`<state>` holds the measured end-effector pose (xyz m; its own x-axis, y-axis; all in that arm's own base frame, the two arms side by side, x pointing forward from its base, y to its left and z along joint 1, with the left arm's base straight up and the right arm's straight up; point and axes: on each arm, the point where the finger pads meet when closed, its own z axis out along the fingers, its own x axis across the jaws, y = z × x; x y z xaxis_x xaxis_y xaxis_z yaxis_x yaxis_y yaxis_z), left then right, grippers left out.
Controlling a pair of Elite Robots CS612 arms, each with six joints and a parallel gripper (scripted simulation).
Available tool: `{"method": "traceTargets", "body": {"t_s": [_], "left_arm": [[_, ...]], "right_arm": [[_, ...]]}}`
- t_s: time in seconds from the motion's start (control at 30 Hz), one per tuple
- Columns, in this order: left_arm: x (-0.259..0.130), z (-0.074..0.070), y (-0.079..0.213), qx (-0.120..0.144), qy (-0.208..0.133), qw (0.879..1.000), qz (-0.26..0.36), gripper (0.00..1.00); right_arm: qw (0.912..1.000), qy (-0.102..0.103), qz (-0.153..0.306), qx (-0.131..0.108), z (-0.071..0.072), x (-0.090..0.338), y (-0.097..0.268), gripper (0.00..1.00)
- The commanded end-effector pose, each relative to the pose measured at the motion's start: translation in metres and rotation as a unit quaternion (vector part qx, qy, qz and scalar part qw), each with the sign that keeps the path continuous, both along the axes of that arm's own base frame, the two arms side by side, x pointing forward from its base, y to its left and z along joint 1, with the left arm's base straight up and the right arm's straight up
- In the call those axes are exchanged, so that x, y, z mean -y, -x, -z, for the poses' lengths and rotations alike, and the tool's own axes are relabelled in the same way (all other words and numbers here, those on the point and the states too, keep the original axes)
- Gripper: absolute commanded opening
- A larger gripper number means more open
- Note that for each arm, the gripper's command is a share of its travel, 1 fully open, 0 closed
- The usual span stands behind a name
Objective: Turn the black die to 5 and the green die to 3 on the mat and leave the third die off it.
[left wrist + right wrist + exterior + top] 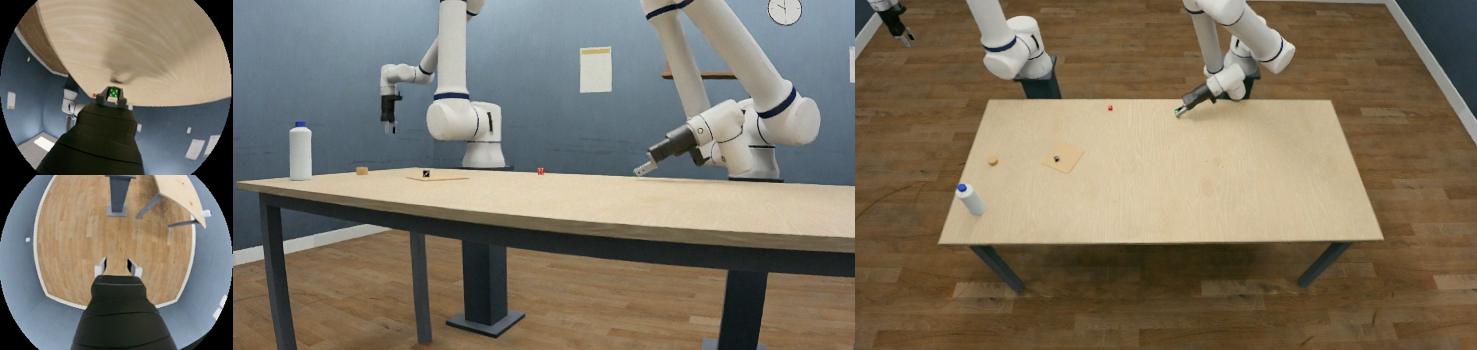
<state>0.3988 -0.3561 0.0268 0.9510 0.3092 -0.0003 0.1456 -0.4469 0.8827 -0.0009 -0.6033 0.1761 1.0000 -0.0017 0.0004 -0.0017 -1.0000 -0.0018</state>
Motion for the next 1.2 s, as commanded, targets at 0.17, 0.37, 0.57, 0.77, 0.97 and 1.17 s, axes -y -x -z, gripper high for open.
{"method": "traceTargets", "body": {"t_s": [0.17,0.37,0.57,0.77,0.97,1.17], "left_arm": [[0.0,0.0058,0.0,0.0,0.0,1.0,0.0,0.4],[0.0,0.0067,0.0,0.0,0.0,1.0,0.0,0.4],[0.0,0.0068,0.0,0.0,0.0,1.0,0.0,0.4],[0.0,0.0068,0.0,0.0,0.0,1.0,0.0,0.4],[0.0,0.0068,0.0,0.0,0.0,1.0,0.0,0.4],[0.0,0.0068,0.0,0.0,0.0,1.0,0.0,0.52]], "right_arm": [[1.0,0.001,0.0,0.0,-0.0009,0.0007,0.0002,1.0],[1.0,0.001,0.0,0.0,-0.0009,0.0007,0.0002,1.0],[1.0,0.001,0.0,0.0,-0.0009,0.0007,0.0002,1.0],[1.0,0.001,0.0,0.0,-0.0009,0.0007,0.0002,1.0],[1.0,0.001,0.0,0.0,-0.0009,0.0007,0.0002,1.0],[1.0,0.001,0.0,0.0,-0.0009,0.0007,0.0002,1.0]]}}
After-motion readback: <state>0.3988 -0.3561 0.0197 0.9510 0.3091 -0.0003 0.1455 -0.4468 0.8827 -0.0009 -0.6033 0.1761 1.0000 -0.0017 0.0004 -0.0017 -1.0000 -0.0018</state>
